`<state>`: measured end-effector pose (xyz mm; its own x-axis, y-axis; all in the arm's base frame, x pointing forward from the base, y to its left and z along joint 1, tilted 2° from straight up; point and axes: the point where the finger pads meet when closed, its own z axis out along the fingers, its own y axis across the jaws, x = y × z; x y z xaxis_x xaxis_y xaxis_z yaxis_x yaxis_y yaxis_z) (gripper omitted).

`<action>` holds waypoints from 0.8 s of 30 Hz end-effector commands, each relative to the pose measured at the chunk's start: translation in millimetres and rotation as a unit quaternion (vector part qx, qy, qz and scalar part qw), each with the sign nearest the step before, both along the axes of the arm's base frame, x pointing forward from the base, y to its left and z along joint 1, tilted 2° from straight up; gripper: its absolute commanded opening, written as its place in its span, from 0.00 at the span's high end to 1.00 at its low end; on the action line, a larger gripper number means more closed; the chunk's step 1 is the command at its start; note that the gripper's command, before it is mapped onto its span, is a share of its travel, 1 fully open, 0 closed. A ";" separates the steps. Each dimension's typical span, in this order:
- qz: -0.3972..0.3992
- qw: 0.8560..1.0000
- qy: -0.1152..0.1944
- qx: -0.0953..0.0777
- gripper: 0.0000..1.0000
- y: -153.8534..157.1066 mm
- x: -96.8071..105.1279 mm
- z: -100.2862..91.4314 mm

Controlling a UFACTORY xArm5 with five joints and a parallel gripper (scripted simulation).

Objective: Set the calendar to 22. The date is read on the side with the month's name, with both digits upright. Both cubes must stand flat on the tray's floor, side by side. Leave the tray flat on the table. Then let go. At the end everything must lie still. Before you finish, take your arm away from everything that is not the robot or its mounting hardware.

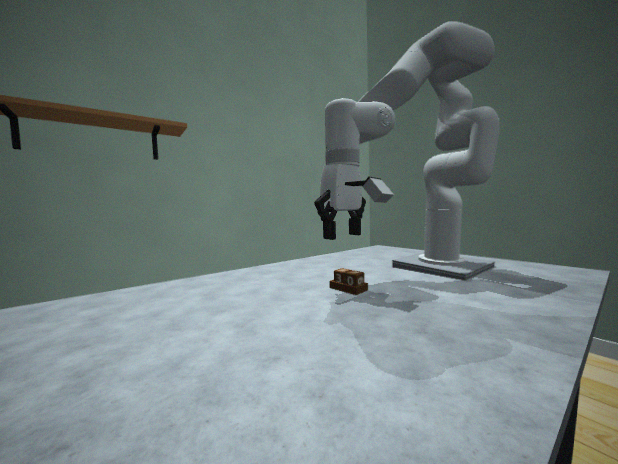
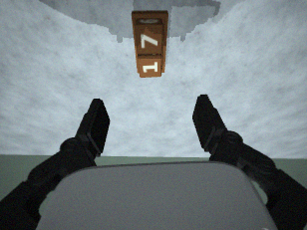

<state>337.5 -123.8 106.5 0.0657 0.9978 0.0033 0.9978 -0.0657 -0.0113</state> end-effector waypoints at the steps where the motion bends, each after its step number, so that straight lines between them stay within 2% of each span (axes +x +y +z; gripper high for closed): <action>1: 0.000 1.000 -0.002 -0.001 0.00 -0.4 1.1 1.3; 9: 0.000 1.000 -0.002 -0.001 0.00 -1.2 0.9 9.3; 18: 0.000 1.000 -0.002 -0.001 0.00 -2.3 0.7 43.5; 20: 0.000 1.000 -0.002 -0.001 0.00 -2.3 0.7 43.5; 24: 0.000 1.000 -0.002 -0.001 0.00 -2.7 0.7 58.5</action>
